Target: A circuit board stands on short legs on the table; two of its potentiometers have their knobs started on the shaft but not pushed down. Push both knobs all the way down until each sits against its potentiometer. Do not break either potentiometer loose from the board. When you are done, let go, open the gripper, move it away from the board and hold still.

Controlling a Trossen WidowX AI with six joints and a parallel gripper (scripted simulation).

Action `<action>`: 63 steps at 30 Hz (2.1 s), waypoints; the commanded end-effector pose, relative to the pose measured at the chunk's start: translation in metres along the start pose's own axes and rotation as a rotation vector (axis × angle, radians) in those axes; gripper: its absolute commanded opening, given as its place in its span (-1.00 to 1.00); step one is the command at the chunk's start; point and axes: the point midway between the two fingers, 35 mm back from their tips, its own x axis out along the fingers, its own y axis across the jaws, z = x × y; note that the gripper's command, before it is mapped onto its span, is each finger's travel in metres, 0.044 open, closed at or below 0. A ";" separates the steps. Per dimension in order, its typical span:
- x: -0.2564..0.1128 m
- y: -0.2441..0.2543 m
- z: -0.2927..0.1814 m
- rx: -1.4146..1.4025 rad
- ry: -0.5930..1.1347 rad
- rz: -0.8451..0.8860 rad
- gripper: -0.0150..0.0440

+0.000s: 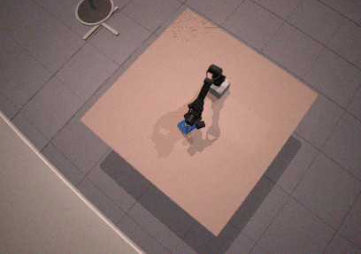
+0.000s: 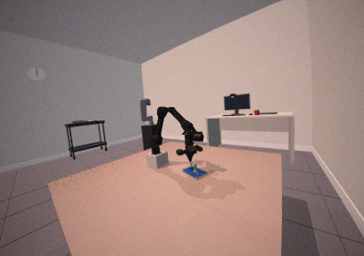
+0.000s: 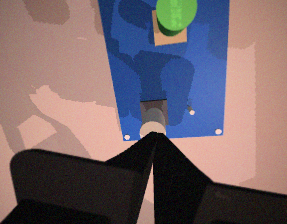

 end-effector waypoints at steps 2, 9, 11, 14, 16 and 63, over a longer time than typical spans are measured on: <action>-0.011 0.002 0.002 -0.002 -0.007 0.011 -0.49; -0.007 -0.001 -0.001 0.001 0.001 -0.001 -0.14; -0.007 -0.001 -0.001 0.001 0.001 -0.001 0.04; -0.007 0.000 -0.001 0.003 0.003 0.001 0.13; -0.010 0.005 -0.008 0.025 0.015 0.014 -0.05; -0.036 0.010 0.031 -1.564 -0.011 0.020 -0.49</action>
